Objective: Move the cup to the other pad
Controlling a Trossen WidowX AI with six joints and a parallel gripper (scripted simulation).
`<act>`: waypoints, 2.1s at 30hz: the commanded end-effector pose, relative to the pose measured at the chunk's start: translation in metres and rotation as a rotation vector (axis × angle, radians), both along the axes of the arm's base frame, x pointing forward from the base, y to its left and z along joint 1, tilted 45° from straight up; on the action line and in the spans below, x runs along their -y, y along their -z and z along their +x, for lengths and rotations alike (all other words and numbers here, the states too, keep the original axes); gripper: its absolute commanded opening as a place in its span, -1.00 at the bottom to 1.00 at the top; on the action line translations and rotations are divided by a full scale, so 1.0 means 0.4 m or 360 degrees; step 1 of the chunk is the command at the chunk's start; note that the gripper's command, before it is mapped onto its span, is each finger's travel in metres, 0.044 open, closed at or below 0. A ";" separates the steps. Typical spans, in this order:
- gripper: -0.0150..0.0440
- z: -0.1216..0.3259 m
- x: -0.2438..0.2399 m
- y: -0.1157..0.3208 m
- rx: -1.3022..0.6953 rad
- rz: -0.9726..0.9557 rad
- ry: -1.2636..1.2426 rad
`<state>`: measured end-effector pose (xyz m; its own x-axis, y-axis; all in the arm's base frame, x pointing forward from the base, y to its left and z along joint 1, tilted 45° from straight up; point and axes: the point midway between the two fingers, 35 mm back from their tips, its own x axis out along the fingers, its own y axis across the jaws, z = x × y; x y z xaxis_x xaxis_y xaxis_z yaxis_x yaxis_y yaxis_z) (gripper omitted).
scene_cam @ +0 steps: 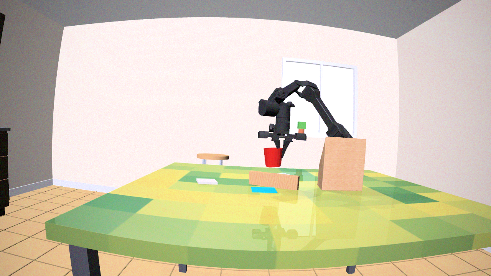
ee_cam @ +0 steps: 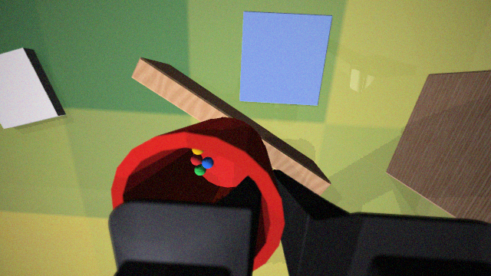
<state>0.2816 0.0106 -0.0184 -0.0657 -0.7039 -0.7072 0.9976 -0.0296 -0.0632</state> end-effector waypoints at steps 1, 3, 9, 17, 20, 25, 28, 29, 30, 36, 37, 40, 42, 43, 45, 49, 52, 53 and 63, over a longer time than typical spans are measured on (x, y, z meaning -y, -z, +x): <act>-0.49 0.009 -0.014 0.014 -0.0001 0.0004 0.0008; -0.49 0.013 -0.020 0.019 -0.0001 0.0005 0.0008; -0.49 0.027 -0.037 0.036 0.0000 0.0005 0.0008; -0.49 0.045 -0.062 0.060 0.0001 0.0006 0.0008; -0.49 0.052 -0.071 0.069 0.0001 0.0007 0.0008; -0.49 0.063 -0.087 0.085 0.0002 0.0007 0.0008; -0.49 0.069 -0.097 0.095 0.0002 0.0008 0.0008; -0.49 0.071 -0.100 0.098 0.0002 0.0008 0.0008; -0.49 0.073 -0.103 0.101 0.0002 0.0008 0.0008; -0.49 0.076 -0.104 0.112 0.0003 0.0008 0.0008; -0.49 0.076 -0.102 0.114 0.0003 0.0008 0.0008; -0.49 0.076 -0.093 0.123 0.0003 0.0008 0.0008; -0.49 0.076 -0.087 0.130 0.0003 0.0008 0.0008; -0.49 0.076 -0.084 0.134 0.0003 0.0008 0.0008; -0.49 0.075 -0.078 0.140 0.0003 0.0008 0.0008; -0.49 0.075 -0.065 0.155 0.0003 0.0007 0.0008; -0.49 0.074 -0.056 0.166 0.0003 0.0007 0.0008; -0.49 0.074 -0.053 0.169 0.0003 0.0007 0.0008; -0.49 0.072 -0.022 0.202 0.0003 0.0006 0.0008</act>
<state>0.3118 0.0254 -0.0939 -0.0662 -0.6970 -0.7140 0.9977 -0.0371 -0.0564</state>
